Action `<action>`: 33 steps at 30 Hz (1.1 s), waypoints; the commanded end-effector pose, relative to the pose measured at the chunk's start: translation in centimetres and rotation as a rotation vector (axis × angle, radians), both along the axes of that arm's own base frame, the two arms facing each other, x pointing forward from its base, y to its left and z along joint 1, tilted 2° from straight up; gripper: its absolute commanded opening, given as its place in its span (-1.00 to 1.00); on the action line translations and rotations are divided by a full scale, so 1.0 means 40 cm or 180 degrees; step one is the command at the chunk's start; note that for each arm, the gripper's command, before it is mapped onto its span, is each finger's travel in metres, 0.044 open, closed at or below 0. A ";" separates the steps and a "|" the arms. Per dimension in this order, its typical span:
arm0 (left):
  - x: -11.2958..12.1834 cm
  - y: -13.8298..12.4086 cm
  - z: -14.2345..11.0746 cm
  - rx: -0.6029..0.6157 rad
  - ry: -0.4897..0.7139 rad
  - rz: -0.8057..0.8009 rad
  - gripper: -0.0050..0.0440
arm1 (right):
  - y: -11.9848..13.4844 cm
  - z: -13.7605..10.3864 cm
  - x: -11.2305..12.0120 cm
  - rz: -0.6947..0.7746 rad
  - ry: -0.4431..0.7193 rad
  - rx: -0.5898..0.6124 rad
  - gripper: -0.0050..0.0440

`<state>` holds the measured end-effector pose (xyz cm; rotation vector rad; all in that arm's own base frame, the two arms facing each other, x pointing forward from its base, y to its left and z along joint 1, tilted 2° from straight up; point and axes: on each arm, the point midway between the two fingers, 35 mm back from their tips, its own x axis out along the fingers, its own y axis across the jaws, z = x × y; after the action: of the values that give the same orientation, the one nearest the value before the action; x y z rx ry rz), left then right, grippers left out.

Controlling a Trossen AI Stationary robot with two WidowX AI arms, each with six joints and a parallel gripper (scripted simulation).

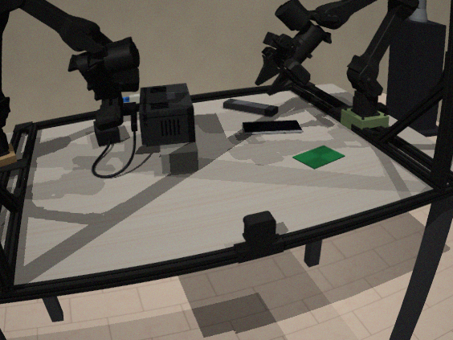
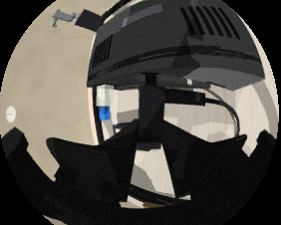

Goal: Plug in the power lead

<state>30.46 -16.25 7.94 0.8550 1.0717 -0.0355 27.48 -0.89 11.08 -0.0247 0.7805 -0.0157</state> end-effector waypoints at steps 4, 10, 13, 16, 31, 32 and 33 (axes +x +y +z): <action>0.006 -0.003 0.004 0.0002 -0.0014 -0.0006 -0.80 | 0.001 -0.001 -0.001 0.0016 0.0007 0.0000 0.84; 0.006 -0.003 0.004 0.0002 -0.0014 -0.0006 -0.80 | 0.001 -0.001 -0.001 0.0016 0.0007 0.0000 0.84; 0.006 -0.003 0.004 0.0002 -0.0014 -0.0006 -0.80 | 0.001 -0.001 -0.001 0.0016 0.0007 0.0000 0.84; 0.007 -0.004 0.004 0.0002 -0.0014 -0.0006 -0.80 | 0.001 -0.001 -0.001 0.0016 0.0007 0.0000 0.84; 0.016 -0.009 0.004 0.0002 -0.0014 -0.0006 -0.80 | 0.001 -0.001 -0.001 0.0016 0.0007 0.0000 0.84; 0.017 -0.010 0.004 0.0002 -0.0014 -0.0006 -0.80 | 0.001 -0.001 -0.001 0.0016 0.0007 0.0000 0.84; 0.017 -0.010 0.004 0.0002 -0.0014 -0.0006 -0.80 | 0.001 -0.001 -0.001 0.0016 0.0007 0.0000 0.84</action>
<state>30.74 -16.43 8.01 0.8584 1.0749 -0.0351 27.47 -0.89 11.07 -0.0248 0.7806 -0.0157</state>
